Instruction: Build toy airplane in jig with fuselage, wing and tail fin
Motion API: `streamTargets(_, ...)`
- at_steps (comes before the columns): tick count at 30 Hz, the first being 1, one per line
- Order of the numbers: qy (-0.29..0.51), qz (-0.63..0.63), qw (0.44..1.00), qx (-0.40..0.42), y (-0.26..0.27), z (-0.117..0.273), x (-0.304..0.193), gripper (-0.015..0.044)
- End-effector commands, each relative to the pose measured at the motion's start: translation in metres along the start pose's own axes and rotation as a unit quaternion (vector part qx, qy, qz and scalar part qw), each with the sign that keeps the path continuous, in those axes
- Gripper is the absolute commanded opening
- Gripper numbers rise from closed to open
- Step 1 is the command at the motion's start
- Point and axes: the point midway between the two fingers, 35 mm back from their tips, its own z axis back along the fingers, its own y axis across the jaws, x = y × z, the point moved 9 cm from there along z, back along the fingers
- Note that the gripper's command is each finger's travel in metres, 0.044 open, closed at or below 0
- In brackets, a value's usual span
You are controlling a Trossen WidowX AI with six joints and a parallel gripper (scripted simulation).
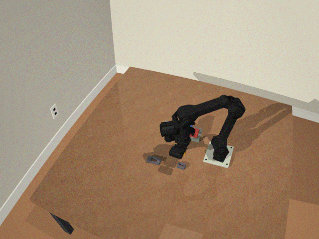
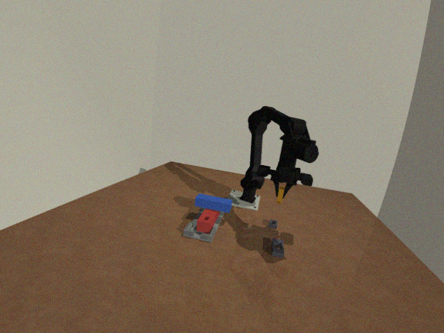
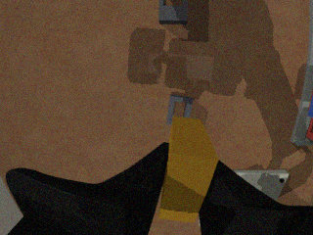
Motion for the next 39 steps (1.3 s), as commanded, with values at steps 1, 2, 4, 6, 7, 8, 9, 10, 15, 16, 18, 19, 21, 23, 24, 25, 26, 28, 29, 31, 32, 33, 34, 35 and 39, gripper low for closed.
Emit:
streamTargets(1, -0.001, 0.001, 1.000, 0.005, -0.001, 0.014, -0.002, 0.0000)
streamTargets(2, -0.001, 0.000, 1.000, 0.005, -0.002, 0.017, -0.002, 0.0000)
streamTargets(4, -0.001, 0.000, 1.000, 0.005, -0.003, 0.024, -0.003, 0.0000)
streamTargets(6, -0.001, 0.000, 1.000, 0.006, -0.004, 0.030, -0.004, 0.0000)
streamTargets(7, 0.000, -0.001, 1.000, 0.006, -0.004, 0.032, -0.005, 0.0000)
streamTargets(8, 0.000, -0.001, 1.000, 0.006, -0.005, 0.034, -0.005, 0.0000)
streamTargets(9, 0.000, -0.001, 1.000, 0.006, -0.005, 0.034, -0.005, 0.0000)
streamTargets(10, 0.000, -0.001, 1.000, 0.006, -0.005, 0.034, -0.005, 0.0000)
streamTargets(15, -0.001, 0.002, 1.000, 0.005, -0.008, 0.033, 0.004, 0.0000)
streamTargets(16, -0.001, 0.002, 1.000, 0.005, -0.009, 0.032, 0.007, 0.0000)
streamTargets(18, -0.001, 0.003, 1.000, 0.005, -0.011, 0.032, 0.011, 0.0000)
streamTargets(19, -0.001, 0.004, 1.000, 0.004, -0.012, 0.031, 0.013, 0.0000)
streamTargets(21, -0.001, 0.005, 1.000, 0.004, -0.014, 0.031, 0.017, 0.0000)
streamTargets(23, -0.001, 0.006, 1.000, 0.004, -0.017, 0.030, 0.021, 0.0000)
streamTargets(24, -0.001, 0.007, 1.000, 0.004, -0.018, 0.029, 0.023, 0.0000)
streamTargets(25, -0.001, 0.007, 1.000, 0.003, -0.019, 0.029, 0.025, 0.0000)
streamTargets(26, -0.001, 0.008, 1.000, 0.003, -0.020, 0.029, 0.027, 0.0000)
streamTargets(28, -0.001, 0.009, 1.000, 0.003, -0.023, 0.028, 0.032, 0.0000)
streamTargets(29, -0.001, 0.009, 1.000, 0.003, -0.024, 0.027, 0.034, 0.0000)
streamTargets(31, -0.002, 0.008, 1.000, 0.003, -0.027, 0.027, 0.037, 0.0000)
streamTargets(32, -0.003, 0.008, 1.000, 0.003, -0.029, 0.027, 0.039, 0.0000)
streamTargets(33, -0.003, 0.007, 1.000, 0.003, -0.030, 0.027, 0.040, 0.0000)
streamTargets(34, -0.004, 0.007, 1.000, 0.003, -0.032, 0.026, 0.042, 0.0000)
streamTargets(35, -0.004, 0.006, 1.000, 0.003, -0.033, 0.026, 0.043, 0.0000)
streamTargets(39, -0.005, 0.007, 1.000, 0.002, -0.039, 0.025, 0.050, 0.0000)
